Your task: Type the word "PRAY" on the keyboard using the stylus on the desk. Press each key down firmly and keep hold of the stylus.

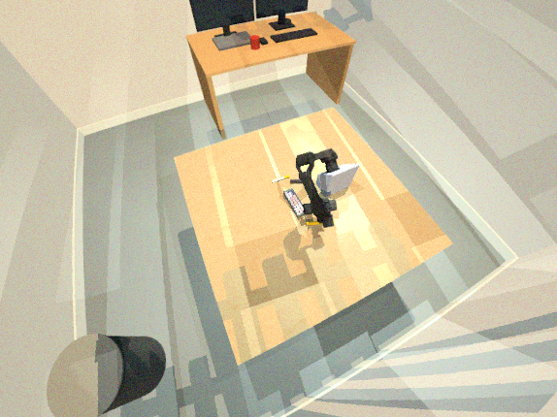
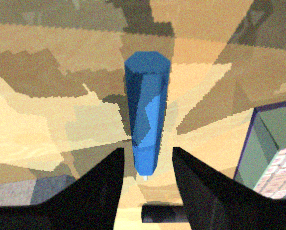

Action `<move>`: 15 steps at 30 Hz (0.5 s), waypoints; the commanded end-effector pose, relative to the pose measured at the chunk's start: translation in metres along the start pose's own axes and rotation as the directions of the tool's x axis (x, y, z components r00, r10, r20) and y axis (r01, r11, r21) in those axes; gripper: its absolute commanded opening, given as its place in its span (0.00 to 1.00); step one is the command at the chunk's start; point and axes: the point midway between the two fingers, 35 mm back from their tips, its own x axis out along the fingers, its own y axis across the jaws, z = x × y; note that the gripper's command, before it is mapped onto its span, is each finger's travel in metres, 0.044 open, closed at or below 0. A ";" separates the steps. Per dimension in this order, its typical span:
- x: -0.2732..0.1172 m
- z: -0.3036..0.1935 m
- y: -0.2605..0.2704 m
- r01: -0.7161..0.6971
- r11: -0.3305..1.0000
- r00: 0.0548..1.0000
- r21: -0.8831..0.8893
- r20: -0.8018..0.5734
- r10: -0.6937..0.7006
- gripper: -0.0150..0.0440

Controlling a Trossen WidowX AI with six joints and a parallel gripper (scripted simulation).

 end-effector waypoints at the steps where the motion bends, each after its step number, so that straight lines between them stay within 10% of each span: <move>1: 0.004 0.001 0.001 0.002 1.000 1.000 -0.011 -0.007 -0.002 0.51; 15: 0.007 0.003 0.001 0.002 1.000 1.000 -0.011 -0.007 -0.002 0.51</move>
